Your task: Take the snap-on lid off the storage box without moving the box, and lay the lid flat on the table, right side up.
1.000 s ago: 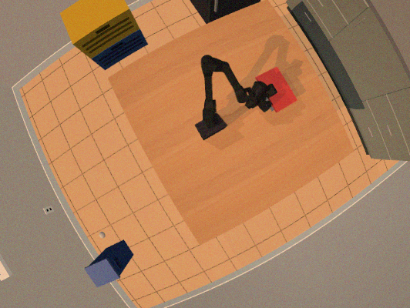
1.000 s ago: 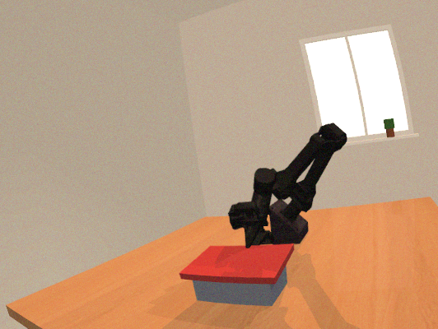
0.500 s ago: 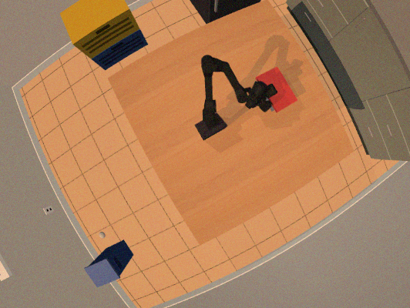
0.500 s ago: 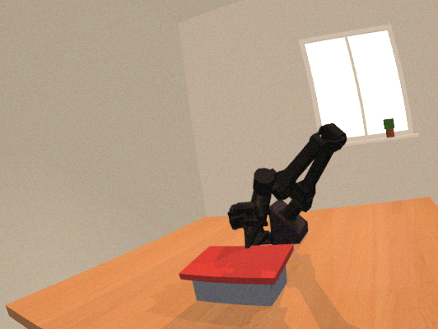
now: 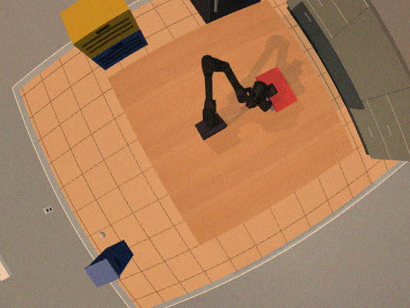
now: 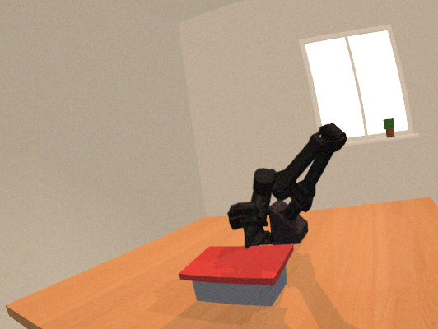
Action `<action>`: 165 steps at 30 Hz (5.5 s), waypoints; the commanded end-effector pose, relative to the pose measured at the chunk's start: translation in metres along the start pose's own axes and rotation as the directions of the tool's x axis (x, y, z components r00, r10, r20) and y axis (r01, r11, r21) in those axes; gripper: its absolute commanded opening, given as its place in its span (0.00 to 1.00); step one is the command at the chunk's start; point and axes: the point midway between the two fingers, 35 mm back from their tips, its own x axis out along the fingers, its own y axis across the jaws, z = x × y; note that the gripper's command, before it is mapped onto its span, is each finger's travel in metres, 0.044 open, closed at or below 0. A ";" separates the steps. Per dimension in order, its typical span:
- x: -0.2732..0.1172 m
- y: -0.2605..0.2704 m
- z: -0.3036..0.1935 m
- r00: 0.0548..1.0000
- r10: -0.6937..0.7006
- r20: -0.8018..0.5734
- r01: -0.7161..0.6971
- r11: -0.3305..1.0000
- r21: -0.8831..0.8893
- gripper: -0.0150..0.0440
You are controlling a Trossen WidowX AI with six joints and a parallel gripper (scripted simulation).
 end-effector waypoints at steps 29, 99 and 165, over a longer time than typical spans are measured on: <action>0.002 0.002 0.000 1.000 0.000 0.000 0.000 1.000 0.001 0.25; -0.023 0.084 0.000 1.000 -0.001 -0.001 0.001 1.000 -0.002 0.25; -0.059 0.132 -0.021 1.000 -0.002 0.001 0.002 1.000 -0.002 0.25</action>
